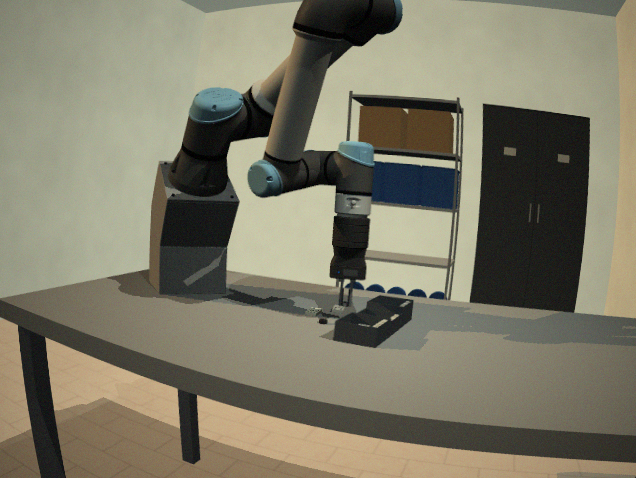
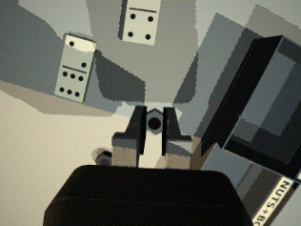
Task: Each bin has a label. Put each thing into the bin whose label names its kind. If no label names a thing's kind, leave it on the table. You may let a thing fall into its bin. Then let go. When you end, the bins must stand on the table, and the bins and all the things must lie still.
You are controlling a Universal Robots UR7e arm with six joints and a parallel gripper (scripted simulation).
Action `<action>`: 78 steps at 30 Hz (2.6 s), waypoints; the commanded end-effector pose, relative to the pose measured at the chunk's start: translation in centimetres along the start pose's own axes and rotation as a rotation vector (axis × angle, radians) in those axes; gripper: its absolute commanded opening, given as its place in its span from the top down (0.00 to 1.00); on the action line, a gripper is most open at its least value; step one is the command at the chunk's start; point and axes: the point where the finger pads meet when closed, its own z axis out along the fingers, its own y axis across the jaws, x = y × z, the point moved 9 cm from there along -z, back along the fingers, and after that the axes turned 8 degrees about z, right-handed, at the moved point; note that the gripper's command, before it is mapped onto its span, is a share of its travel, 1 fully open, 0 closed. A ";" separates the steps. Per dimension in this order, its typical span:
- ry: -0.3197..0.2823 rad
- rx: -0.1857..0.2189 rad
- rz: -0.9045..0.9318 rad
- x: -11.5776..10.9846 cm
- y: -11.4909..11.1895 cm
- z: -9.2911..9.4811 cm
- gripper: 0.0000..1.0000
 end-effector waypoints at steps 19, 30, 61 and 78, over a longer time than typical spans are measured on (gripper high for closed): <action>0.000 0.001 0.000 0.0 0.1 -3.0 0.66; 0.000 0.001 0.000 0.0 0.1 -3.7 0.66; 0.000 0.001 0.387 -5.9 7.4 -3.7 0.66; 0.000 0.001 0.387 -5.7 7.2 -1.7 0.66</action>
